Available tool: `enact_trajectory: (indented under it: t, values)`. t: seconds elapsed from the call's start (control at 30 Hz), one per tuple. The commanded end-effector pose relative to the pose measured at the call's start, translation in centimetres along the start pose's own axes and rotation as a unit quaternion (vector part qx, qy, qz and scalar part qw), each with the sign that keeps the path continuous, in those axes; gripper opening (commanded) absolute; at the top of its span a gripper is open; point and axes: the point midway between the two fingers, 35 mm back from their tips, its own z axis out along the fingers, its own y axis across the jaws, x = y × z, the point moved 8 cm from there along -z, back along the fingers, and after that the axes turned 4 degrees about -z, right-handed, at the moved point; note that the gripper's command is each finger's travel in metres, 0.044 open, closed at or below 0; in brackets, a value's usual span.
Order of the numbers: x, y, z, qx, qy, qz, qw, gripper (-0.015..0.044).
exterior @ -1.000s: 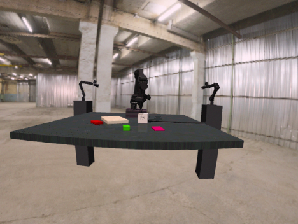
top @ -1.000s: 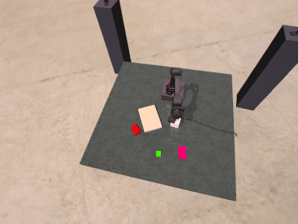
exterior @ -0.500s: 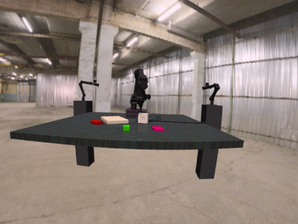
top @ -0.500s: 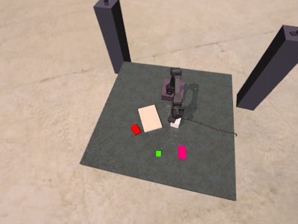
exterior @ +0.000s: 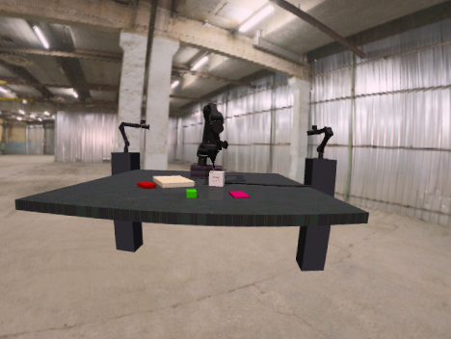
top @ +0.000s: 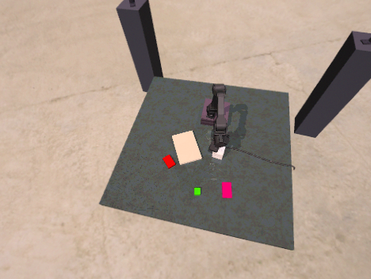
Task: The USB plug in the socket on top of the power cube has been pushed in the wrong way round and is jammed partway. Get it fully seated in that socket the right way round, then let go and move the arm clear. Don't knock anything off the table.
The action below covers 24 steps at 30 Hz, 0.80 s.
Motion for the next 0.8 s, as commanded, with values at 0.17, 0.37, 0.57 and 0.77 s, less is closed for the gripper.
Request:
enact_trajectory:
  t: [0.17, 0.37, 0.57, 0.77]
  values:
    - [0.0, 0.0, -0.6, 0.0, 0.0, -0.002, 1.0, 0.0]
    - [0.0, 0.0, -1.0, 0.0, 0.0, -0.002, 1.0, 0.0]
    - [0.0, 0.0, -1.4, 0.0, 0.0, -0.002, 1.0, 0.0]
    - [0.0, 0.0, -1.5, 0.0, 0.0, 0.004, 1.0, 0.0]
